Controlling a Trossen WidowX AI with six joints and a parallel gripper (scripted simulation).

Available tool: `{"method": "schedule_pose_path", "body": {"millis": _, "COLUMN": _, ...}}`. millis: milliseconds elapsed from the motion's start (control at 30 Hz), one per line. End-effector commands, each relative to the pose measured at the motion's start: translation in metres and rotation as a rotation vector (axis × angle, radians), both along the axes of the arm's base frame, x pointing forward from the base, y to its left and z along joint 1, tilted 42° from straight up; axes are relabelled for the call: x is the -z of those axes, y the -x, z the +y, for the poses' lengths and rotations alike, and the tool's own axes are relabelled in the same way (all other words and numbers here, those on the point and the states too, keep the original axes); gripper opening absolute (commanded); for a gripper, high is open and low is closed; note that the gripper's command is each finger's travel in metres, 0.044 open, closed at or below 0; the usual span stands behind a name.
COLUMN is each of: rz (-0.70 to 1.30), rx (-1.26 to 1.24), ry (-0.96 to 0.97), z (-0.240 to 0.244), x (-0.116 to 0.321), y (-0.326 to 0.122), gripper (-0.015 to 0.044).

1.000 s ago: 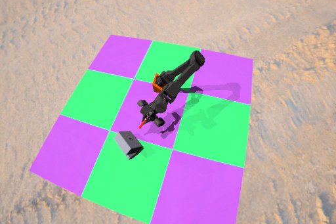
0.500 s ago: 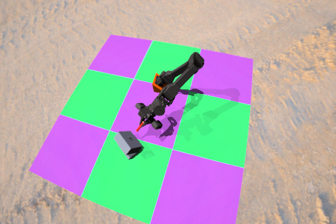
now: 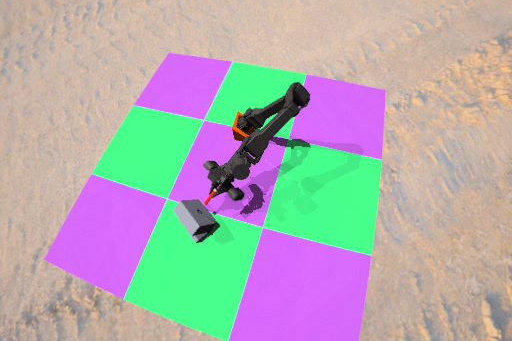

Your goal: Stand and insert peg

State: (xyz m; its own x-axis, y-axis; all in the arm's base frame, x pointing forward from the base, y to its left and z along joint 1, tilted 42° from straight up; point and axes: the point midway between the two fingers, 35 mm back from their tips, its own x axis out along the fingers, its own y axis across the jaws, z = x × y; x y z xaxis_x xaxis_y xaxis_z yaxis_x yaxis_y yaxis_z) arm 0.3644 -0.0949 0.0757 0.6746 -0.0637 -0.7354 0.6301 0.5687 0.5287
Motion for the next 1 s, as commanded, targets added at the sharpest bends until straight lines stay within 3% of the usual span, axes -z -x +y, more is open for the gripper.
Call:
{"method": "schedule_pose_path", "body": {"millis": 0, "rz": -0.004, "rx": 0.011, "ry": -0.002, "z": 0.000, "x": 0.004, "y": -0.003, "gripper": 0.0000}}
{"method": "schedule_pose_path", "body": {"millis": 967, "rz": -0.022, "rx": 0.010, "ry": 0.016, "z": -0.002, "x": 0.021, "y": -0.020, "gripper": 0.0000}}
